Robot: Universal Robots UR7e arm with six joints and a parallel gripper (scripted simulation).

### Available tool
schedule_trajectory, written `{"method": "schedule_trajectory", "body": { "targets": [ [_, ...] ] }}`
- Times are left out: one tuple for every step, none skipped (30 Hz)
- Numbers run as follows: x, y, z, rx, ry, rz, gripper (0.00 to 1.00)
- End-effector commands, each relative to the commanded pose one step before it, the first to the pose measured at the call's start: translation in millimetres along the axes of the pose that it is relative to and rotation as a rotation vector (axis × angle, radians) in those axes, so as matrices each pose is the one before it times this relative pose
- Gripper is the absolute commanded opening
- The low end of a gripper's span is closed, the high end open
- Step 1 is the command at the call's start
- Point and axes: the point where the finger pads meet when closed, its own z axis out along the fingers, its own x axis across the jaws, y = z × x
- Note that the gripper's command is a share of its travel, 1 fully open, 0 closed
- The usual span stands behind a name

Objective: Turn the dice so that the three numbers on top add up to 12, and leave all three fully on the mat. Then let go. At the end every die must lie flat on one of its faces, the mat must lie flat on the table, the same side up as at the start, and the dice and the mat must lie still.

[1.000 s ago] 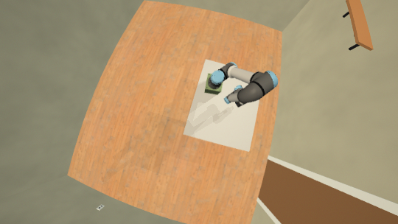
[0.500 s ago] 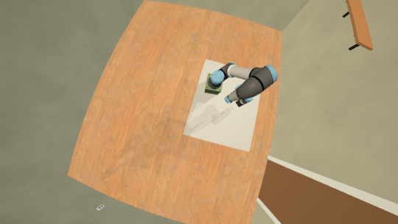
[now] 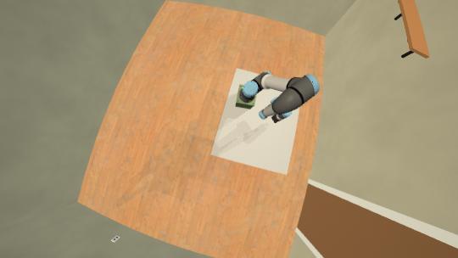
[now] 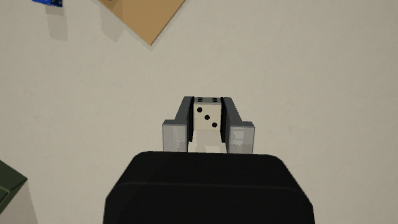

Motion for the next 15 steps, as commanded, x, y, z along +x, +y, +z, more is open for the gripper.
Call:
{"method": "schedule_trajectory", "body": {
  "targets": [
    [-1.13,-6.28,-0.348,0.00094,0.00048,0.02520,0.40],
    [-0.64,-2.35,-0.021,0.00023,-0.00022,0.00983,0.40],
    [-0.79,-2.71,-0.025,0.00025,-0.00025,0.01142,0.40],
    [0.00,0.00,0.000,0.00000,0.00000,0.00000,0.40],
    [0.00,0.00,0.000,0.00000,0.00000,0.00000,0.40],
    [-0.96,-3.06,-0.030,0.00027,-0.00028,0.01301,0.40],
    [-1.15,-3.40,-0.035,0.00028,-0.00031,0.01458,0.40],
    [-1.37,-3.72,-0.041,0.00028,-0.00033,0.01610,0.40],
    [-1.61,-4.01,-0.047,0.00027,-0.00034,0.01757,0.40],
    [-1.86,-4.26,-0.054,0.00026,-0.00035,0.01896,0.40],
    [-2.14,-4.47,-0.061,0.00024,-0.00036,0.02025,0.40],
    [-2.43,-4.64,-0.068,0.00021,-0.00035,0.02143,0.40],
    [-2.72,-4.76,-0.076,0.00017,-0.00033,0.02250,0.40],
    [-3.03,-4.82,-0.084,0.00014,-0.00030,0.02343,0.40],
    [-3.33,-4.84,-0.092,0.00010,-0.00027,0.02421,0.40]
  ]
}}
